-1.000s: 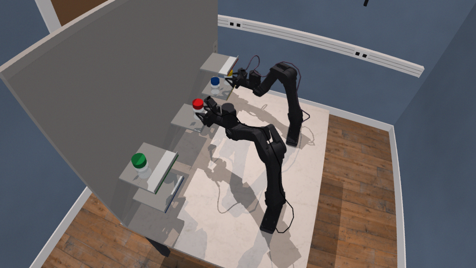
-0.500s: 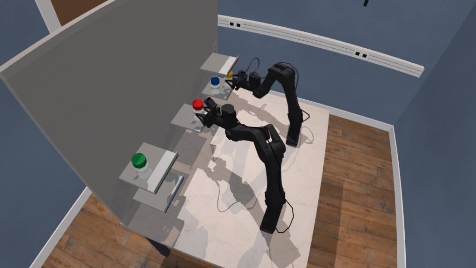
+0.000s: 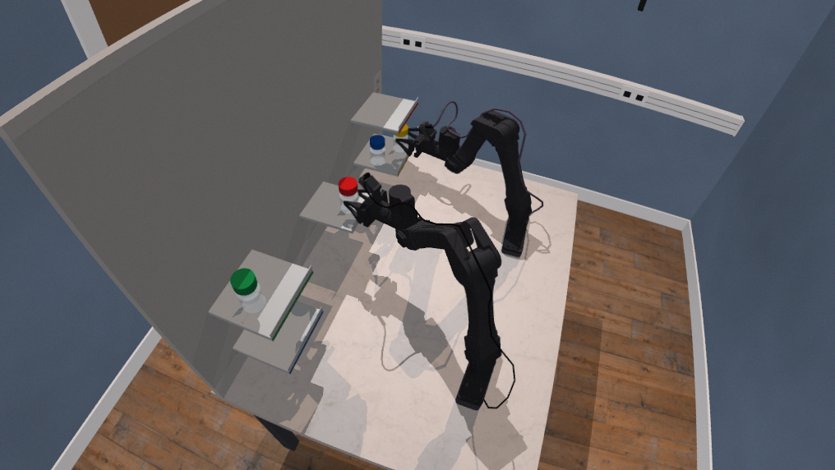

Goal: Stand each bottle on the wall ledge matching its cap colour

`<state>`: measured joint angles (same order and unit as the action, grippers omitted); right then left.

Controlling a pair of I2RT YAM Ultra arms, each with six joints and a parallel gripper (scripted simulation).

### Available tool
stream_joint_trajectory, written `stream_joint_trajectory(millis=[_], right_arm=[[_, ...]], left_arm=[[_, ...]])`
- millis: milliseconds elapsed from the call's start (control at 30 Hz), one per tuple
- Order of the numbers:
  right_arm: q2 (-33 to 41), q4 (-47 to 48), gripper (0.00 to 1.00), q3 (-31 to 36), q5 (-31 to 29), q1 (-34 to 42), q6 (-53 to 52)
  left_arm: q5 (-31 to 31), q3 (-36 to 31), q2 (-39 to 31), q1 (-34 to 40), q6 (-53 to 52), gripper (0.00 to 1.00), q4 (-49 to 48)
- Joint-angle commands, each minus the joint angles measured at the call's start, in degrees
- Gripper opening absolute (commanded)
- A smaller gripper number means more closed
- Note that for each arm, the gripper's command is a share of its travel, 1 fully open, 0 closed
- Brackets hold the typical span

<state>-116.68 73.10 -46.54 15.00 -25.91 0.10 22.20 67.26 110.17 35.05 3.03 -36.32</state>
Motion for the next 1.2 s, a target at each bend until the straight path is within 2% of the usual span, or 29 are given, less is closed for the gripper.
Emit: stream_joint_trajectory(millis=[0,67,100,267,367,433,633,767,933,1000,1100,1167], right_arm=[[1.46,0.49,0.72,1.67,0.5,-0.81,-0.55],[1.98,1.42,0.72,2.65,0.75,-0.98,-0.55],[2.49,1.93,0.72,3.69,0.93,-1.15,-0.11],[4.15,3.43,0.72,6.86,2.05,-2.29,-0.77],[7.02,6.09,0.72,12.46,3.31,-3.56,-0.8],[7.02,6.09,0.72,12.46,3.31,-3.56,-0.8],[12.63,10.85,0.72,22.97,6.24,-6.46,-0.38],[12.07,10.24,0.72,22.55,5.93,-6.12,-0.04],[11.76,10.12,0.72,22.22,5.82,-5.93,-0.01],[11.76,10.12,0.72,22.22,5.82,-5.93,-0.01],[11.75,10.12,0.72,22.21,5.82,-5.91,-0.02],[11.75,10.12,0.72,22.21,5.82,-5.91,-0.02]], left_arm=[[-0.38,0.72,-1.02,-0.59,-0.33,0.62,-2.64],[-0.39,0.73,-1.01,-0.59,-0.31,0.84,-2.64],[-0.39,0.74,-1.0,-0.59,-0.31,0.89,-2.65],[-0.04,-1.44,-2.76,0.18,-0.01,0.89,-3.34],[0.61,-2.53,-3.62,0.64,0.6,0.89,-3.63],[0.61,-2.53,-3.62,0.64,0.6,0.89,-3.63],[1.66,-5.42,-5.95,1.72,0.81,0.89,-4.14],[2.91,-9.25,-9.18,2.98,0.98,0.89,-4.64],[6.35,-18.96,-17.98,6.44,1.18,0.89,-2.81],[6.35,-18.96,-17.98,6.44,1.18,0.89,-2.81],[8.35,-22.93,-22.5,8.38,1.26,0.89,-2.05],[8.09,-22.19,-22.27,8.1,0.77,0.89,-2.72]])
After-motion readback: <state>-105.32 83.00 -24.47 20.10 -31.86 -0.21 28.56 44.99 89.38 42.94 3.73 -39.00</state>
